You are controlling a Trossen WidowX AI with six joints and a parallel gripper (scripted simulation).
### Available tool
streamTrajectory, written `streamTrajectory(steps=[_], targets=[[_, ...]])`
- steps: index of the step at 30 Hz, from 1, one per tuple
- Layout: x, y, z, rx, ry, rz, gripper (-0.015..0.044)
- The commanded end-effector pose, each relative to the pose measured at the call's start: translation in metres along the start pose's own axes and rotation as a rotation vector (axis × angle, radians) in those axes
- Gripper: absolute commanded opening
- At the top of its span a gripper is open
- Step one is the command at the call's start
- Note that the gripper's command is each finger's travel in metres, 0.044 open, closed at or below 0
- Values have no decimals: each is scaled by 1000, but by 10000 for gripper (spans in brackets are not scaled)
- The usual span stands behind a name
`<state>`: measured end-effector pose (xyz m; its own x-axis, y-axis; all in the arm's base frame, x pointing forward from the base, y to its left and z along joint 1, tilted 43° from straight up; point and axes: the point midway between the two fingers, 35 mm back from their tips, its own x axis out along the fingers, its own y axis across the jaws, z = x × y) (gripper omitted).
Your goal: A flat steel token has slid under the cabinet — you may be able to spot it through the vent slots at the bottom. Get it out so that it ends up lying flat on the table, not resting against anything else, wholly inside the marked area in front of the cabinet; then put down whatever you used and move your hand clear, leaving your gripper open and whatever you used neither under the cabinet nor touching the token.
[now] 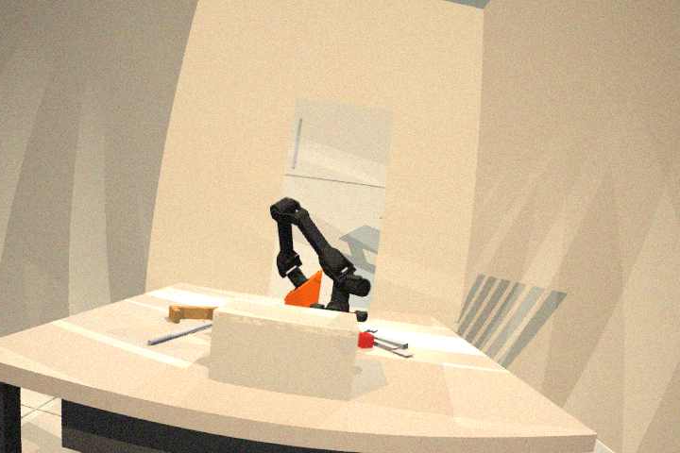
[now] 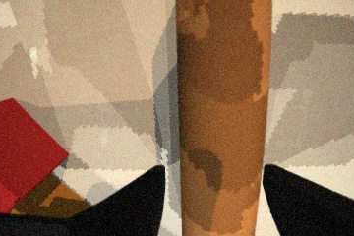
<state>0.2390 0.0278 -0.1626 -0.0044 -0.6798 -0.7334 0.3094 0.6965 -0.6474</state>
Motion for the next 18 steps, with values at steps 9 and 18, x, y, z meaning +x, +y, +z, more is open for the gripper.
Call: streamTrajectory(steps=[9, 18], targets=[[0, 0, 0, 0, 0, 0, 85], [0, 0, 2, 0, 0, 0, 0]])
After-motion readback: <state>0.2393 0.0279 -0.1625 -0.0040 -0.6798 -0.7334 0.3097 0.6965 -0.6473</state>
